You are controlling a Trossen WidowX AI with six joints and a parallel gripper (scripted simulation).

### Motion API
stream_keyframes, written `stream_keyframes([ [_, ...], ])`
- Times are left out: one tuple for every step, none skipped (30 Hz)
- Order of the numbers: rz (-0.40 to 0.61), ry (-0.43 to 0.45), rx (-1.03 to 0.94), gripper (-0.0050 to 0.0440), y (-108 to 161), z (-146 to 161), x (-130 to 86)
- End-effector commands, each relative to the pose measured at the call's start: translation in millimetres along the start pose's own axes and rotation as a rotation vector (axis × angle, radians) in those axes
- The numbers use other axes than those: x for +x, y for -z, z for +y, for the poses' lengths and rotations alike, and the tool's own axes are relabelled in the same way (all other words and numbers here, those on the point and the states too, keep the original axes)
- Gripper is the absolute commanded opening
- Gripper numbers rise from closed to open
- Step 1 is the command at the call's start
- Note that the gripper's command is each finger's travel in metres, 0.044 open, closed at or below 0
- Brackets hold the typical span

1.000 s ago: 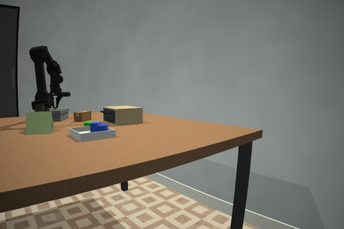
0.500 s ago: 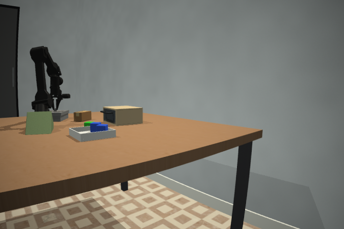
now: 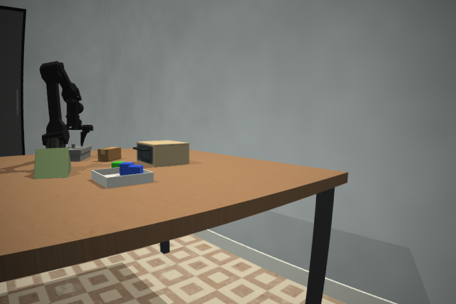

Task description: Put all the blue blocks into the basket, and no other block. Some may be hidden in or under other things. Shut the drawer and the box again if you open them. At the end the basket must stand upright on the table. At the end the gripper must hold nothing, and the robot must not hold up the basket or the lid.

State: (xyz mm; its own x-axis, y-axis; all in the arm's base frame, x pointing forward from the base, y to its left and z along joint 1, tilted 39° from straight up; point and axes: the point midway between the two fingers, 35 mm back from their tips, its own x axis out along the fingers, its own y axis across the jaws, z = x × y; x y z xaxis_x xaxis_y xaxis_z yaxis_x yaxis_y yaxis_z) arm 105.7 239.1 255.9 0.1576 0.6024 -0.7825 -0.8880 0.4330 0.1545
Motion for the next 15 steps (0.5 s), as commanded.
stream_keyframes([
  [-0.005, 0.001, -0.001, 0.0440, -0.8, -0.1, -18.7],
  [-0.005, 0.001, -0.001, 0.0440, -0.7, -0.1, -25.4],
  [-0.005, 0.001, -0.001, 0.0440, -0.7, 0.0, -32.1],
  [-0.005, 0.001, -0.001, 0.0440, -0.7, 0.0, -38.7],
  [-0.005, 0.001, -0.001, 0.0440, -0.6, 0.0, -45.4],
  [-0.005, 0.001, -0.001, 0.0440, -0.6, 0.0, -52.1],
  [-0.005, 0.001, -0.001, 0.0440, -0.5, 0.0, -58.7],
  [-0.005, 0.001, -0.001, 0.0440, -0.5, 0.0, -65.4],
  [-0.005, 0.001, -0.001, 0.0440, -0.5, 0.0, -72.1],
  [-0.005, 0.001, -0.001, 0.0440, -0.4, 0.0, -76.2],
  [-0.005, 0.001, -0.001, 0.0440, -0.4, 0.0, -76.2],
  [-0.005, 0.001, -0.001, 0.0440, -0.4, 0.0, -76.2],
  [-0.005, 0.001, -0.001, 0.0440, -0.4, 0.0, -76.2],
  [-0.005, 0.001, -0.001, 0.0440, -0.4, 0.0, -76.2],
  [-0.005, 0.001, 0.066, 0.0440, 1.9, -9.7, -76.2],
])
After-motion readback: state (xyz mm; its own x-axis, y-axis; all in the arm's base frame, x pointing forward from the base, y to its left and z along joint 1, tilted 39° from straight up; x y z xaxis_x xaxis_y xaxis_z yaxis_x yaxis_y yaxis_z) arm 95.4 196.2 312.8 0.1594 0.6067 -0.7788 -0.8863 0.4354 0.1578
